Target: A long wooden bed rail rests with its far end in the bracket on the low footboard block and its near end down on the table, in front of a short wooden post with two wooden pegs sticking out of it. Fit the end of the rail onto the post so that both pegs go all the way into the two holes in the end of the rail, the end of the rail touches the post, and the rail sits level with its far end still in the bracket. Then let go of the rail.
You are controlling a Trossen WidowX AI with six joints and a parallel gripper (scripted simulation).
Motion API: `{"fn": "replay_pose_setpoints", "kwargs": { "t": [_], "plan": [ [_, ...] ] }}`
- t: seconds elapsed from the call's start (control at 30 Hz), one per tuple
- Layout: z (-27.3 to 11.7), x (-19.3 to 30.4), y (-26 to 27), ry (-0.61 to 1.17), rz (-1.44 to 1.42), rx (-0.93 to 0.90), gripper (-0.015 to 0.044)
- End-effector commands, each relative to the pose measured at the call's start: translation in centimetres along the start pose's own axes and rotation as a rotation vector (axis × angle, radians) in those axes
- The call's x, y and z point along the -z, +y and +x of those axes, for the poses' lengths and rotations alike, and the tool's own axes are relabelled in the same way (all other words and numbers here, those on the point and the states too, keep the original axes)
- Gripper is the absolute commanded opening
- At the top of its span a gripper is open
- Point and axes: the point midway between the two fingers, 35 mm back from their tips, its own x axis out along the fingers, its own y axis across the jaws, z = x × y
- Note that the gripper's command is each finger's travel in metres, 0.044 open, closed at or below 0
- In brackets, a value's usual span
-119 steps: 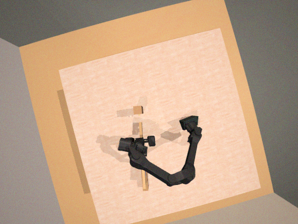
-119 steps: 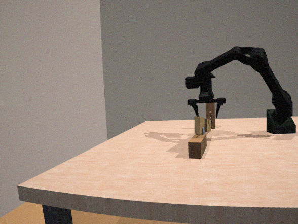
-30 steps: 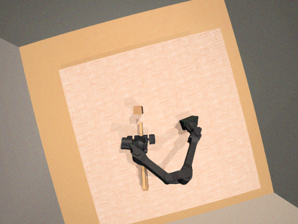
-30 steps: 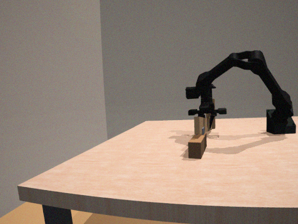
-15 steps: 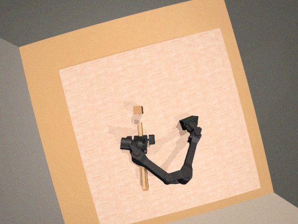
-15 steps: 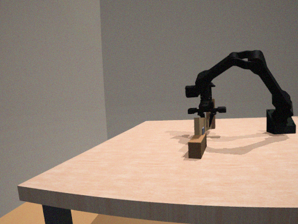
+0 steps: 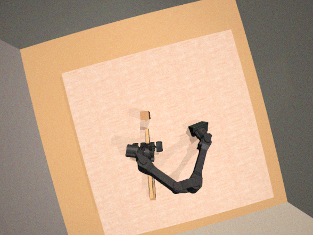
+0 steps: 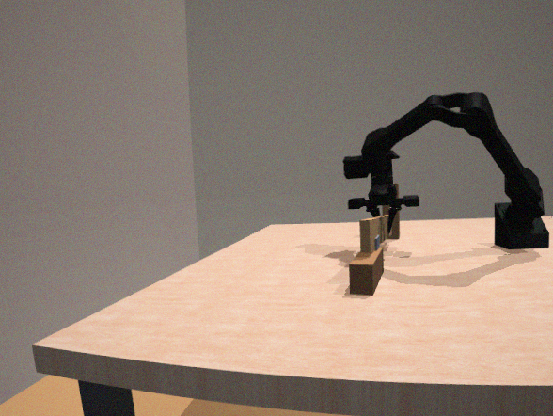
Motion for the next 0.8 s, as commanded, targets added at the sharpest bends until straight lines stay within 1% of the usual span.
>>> {"fn": "replay_pose_setpoints", "kwargs": {
  "t": [0.0, 0.77],
  "plan": [
    [-0.8, 0.1, -0.3, -0.006, 0.0, 0.017, 0.0],
    [-1.9, 0.1, -0.2, -0.005, 0.001, 0.017, 0.0]
  ]
}}
